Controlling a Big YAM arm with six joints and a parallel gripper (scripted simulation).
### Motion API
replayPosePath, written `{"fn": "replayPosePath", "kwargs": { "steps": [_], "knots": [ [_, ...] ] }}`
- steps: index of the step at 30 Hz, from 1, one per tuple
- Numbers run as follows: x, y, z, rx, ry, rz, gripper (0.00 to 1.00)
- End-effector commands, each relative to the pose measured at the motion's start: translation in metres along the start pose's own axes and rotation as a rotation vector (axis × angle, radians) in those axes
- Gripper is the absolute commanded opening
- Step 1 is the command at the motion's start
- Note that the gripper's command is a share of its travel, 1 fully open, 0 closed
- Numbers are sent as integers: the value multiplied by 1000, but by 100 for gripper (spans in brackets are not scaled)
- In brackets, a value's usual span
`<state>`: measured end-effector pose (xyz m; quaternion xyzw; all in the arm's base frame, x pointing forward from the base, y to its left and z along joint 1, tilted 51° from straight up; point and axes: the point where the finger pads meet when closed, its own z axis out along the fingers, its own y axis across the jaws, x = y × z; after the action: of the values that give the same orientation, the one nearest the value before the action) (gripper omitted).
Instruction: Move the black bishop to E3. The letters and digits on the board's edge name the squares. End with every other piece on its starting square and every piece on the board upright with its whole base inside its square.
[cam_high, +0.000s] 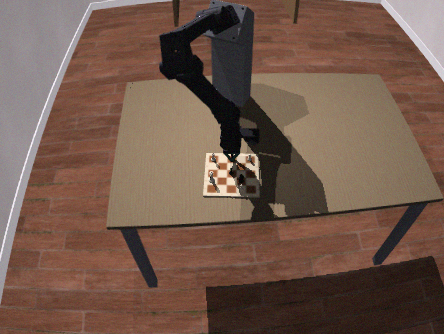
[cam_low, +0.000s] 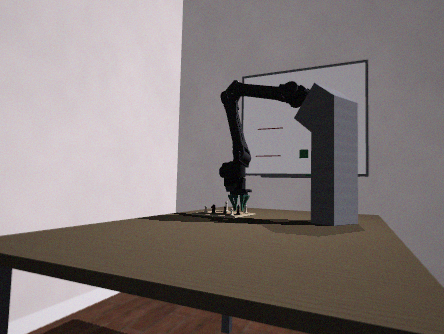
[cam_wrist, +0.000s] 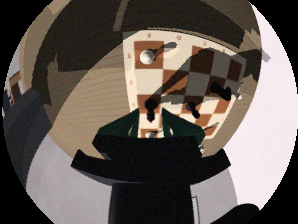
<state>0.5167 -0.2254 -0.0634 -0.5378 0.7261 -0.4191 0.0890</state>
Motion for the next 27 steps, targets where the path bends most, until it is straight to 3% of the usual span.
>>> {"fn": "replayPosePath", "kwargs": {
  "steps": [1,9,17,27],
  "knots": [
    [3,-7,0,14,1,0,36],
    [-7,3,-27,-4,-14,-5,36],
    [-6,3,-68,-2,-13,-5,36],
    [-6,3,-97,0,-13,-4,36]
  ]
}}
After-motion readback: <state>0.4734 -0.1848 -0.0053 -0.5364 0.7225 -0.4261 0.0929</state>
